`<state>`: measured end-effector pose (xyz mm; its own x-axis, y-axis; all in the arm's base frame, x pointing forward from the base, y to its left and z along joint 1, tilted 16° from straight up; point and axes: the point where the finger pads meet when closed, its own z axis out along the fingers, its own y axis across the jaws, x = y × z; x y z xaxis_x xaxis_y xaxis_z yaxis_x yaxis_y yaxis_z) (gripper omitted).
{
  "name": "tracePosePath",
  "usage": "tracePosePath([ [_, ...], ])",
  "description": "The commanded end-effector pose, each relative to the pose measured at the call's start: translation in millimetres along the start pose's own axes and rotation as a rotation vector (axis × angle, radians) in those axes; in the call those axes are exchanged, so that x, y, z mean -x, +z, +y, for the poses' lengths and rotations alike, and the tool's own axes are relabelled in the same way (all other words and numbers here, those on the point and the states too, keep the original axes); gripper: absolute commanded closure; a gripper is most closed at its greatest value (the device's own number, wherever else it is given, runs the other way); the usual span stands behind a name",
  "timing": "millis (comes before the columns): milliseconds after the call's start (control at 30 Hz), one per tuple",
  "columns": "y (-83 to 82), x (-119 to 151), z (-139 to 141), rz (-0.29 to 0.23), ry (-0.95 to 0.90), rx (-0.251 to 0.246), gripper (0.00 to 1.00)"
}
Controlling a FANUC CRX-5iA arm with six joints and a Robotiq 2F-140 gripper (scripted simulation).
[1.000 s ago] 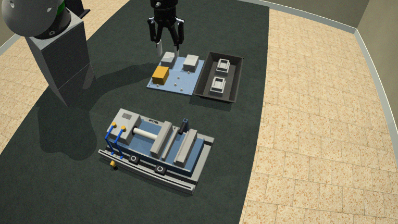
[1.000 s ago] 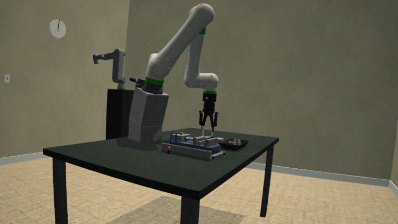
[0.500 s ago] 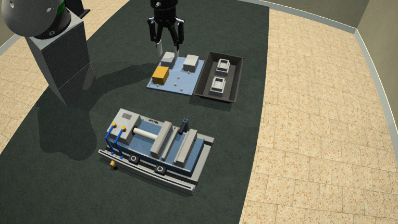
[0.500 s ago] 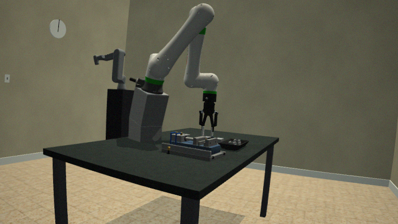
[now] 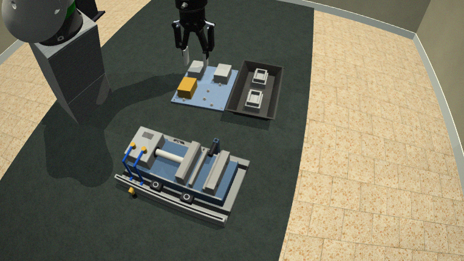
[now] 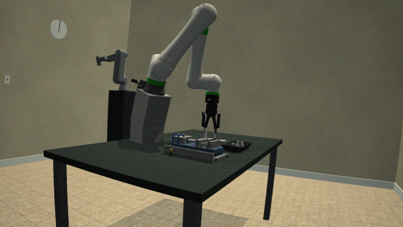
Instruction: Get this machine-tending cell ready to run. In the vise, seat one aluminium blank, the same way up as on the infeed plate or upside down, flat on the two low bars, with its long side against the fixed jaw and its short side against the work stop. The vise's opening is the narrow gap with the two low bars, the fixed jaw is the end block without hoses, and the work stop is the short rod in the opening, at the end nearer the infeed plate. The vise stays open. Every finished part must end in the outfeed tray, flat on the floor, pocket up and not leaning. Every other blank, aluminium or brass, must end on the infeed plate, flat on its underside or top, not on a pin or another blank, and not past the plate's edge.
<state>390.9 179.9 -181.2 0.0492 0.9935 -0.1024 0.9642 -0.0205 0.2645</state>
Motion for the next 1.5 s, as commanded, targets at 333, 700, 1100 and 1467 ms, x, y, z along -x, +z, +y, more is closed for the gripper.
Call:
tracePosePath([
  [333, 0.1, -0.1, 0.1, 0.000, 0.000, 0.000, 0.60],
  [700, 2.2, -0.1, 0.1, 0.000, 0.000, 0.000, 0.60],
  [1100, 7.0, -0.1, 0.1, 0.000, 0.000, 0.000, 0.60],
  [1467, 11.6, -0.1, 0.1, 0.000, 0.000, 0.000, 0.60],
])
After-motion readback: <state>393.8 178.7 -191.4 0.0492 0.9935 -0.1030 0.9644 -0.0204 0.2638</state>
